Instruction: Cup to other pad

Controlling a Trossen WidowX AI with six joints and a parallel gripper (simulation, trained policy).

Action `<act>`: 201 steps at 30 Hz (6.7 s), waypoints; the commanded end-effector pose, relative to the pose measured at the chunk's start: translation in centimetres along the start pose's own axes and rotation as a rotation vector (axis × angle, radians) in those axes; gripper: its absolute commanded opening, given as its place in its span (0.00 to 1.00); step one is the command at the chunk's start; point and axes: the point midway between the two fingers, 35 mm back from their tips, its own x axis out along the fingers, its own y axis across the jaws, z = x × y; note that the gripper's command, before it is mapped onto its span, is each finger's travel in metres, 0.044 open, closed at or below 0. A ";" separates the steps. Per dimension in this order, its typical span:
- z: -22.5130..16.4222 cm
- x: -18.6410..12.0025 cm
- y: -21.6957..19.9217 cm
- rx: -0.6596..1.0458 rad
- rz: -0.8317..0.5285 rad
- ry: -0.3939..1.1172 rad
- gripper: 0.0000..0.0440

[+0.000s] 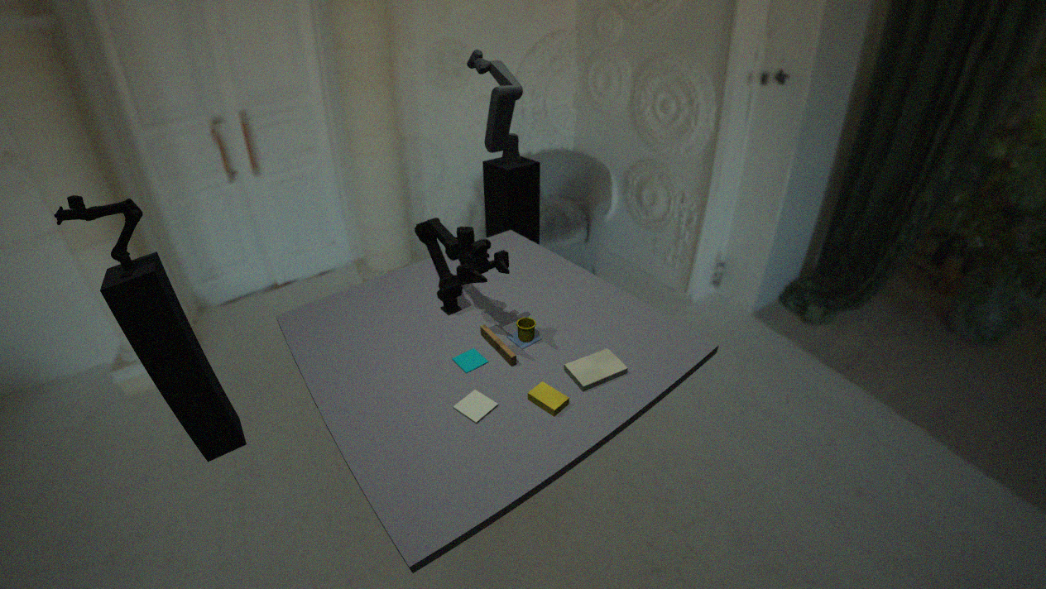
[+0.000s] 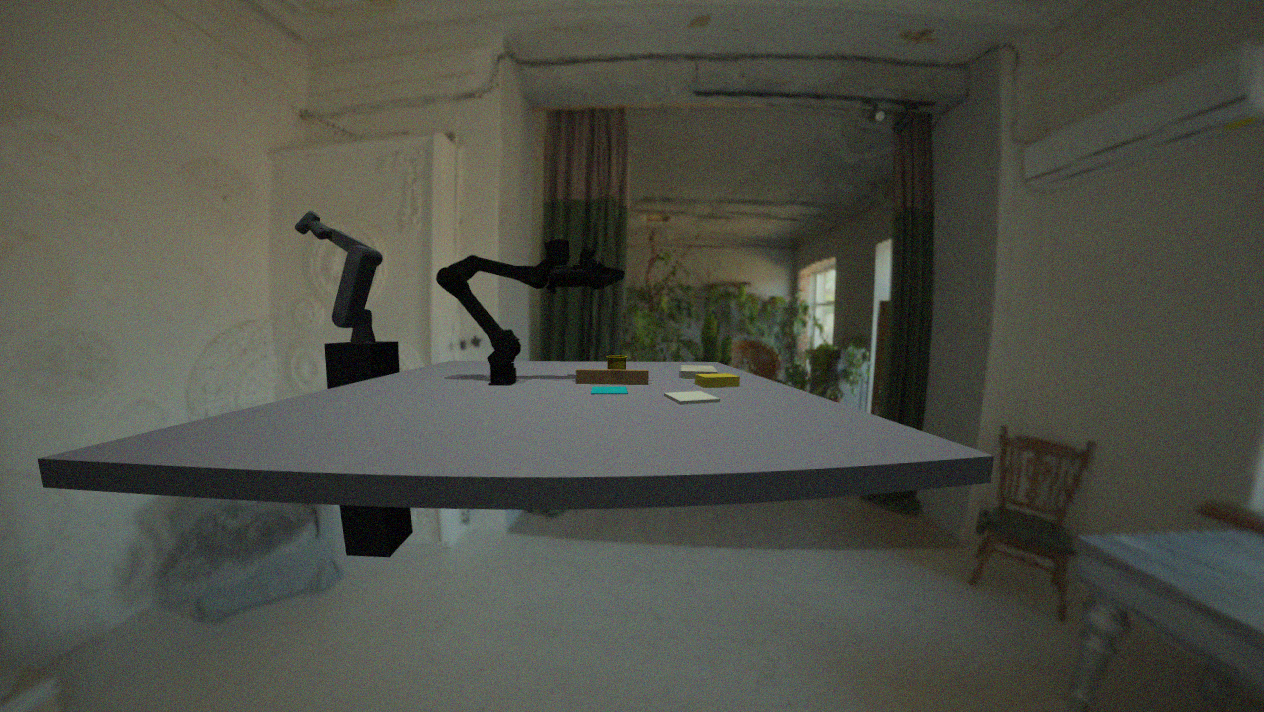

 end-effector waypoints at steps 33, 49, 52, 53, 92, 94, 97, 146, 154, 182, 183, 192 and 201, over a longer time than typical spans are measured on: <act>2.7 2.7 3.9 0.223 0.108 0.192 0.41; 2.9 4.2 6.1 0.408 0.113 0.361 0.38; 2.9 4.4 6.5 0.446 0.108 0.397 0.38; 2.9 4.5 6.6 0.459 0.106 0.409 0.38; -0.9 5.6 11.7 0.923 -0.163 0.912 0.39; -1.3 5.5 11.9 0.937 -0.187 0.937 0.39; -1.9 5.4 12.1 0.955 -0.225 0.973 0.37; -15.9 0.3 11.1 0.761 -0.889 1.449 0.41; -18.3 -0.2 11.0 0.731 -0.953 1.464 0.43; -26.2 -1.5 10.4 0.609 -0.954 1.526 0.34; -26.3 -1.5 10.3 0.607 -0.949 1.526 0.28; -25.6 -1.6 9.7 0.597 -0.916 1.517 0.00; -23.3 -1.7 8.9 0.646 -0.920 1.491 0.00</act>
